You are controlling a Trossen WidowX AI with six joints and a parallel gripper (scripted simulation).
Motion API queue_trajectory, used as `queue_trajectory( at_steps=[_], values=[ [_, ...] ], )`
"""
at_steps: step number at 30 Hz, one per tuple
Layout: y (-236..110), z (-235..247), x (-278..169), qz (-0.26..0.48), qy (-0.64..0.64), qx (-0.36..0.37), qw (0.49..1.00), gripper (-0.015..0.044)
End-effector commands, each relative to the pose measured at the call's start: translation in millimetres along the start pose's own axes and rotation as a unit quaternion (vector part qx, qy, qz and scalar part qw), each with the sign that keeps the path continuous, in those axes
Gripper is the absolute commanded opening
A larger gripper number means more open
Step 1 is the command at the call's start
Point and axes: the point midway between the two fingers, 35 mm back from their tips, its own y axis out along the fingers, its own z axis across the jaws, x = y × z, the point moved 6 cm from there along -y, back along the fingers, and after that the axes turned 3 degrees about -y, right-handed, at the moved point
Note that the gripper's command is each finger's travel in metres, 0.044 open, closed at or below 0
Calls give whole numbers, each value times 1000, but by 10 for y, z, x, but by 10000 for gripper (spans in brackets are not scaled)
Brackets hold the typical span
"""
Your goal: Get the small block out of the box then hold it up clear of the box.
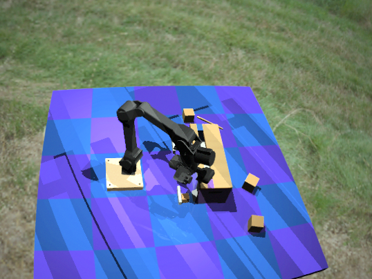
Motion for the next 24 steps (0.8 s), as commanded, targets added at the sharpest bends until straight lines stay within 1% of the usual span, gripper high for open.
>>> queue_trajectory(
  at_steps=[1,22,24],
  values=[
    [-101,-73,126,56,420,13,905,285],
    [-101,-73,126,56,420,13,905,285],
    [-13,-82,144,56,420,13,905,285]
  ],
)
